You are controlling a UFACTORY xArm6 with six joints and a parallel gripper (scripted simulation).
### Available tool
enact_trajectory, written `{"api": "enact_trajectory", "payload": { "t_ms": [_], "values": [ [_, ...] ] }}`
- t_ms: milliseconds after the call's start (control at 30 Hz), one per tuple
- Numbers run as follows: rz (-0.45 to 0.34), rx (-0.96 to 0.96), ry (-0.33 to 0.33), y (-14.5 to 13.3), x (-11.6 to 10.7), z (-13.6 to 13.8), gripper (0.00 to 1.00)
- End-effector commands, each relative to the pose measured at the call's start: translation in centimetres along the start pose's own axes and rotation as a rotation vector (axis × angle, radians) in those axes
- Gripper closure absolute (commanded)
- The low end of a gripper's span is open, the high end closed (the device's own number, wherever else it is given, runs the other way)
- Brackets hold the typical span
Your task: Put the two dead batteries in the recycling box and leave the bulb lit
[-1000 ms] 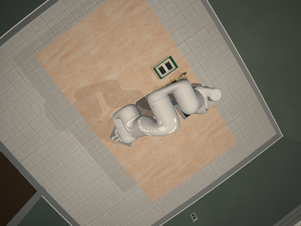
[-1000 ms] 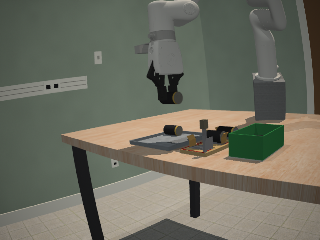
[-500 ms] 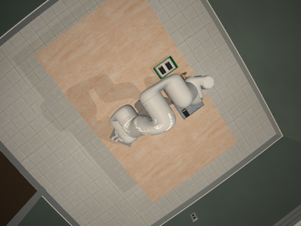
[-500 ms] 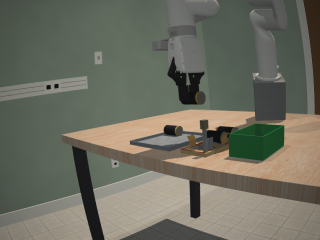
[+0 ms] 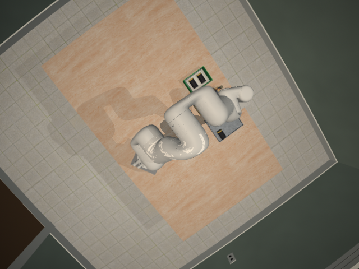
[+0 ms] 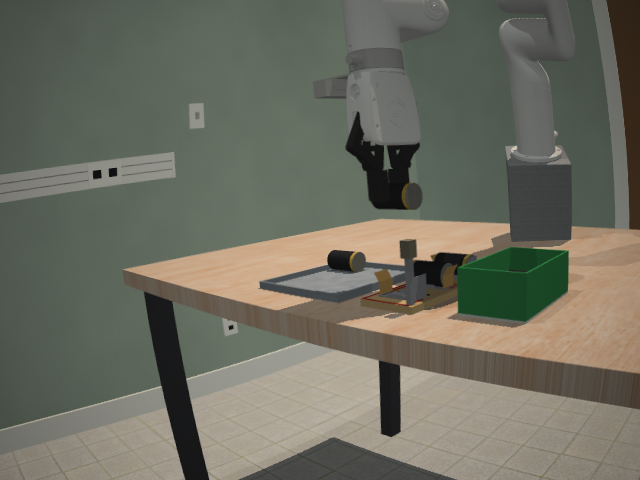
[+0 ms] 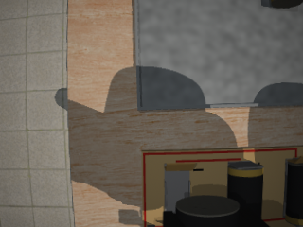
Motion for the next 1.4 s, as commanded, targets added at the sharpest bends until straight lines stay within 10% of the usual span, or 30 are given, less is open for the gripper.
{"api": "enact_trajectory", "payload": {
  "t_ms": [0,1367],
  "values": [
    [-0.001,0.0,0.005,-0.1,-0.2,-0.2,0.72],
    [-0.001,0.0,0.005,-0.1,3.0,-0.3,0.72]
  ]
}}
Point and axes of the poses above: the point where the finger pads meet when closed, its own x axis out along the fingers, its own z axis across the jaws, y = z × x, the point moved 2 cm from there along -x, back along the fingers, and after that the axes turned 14 degrees about x, right-handed, at the moved point
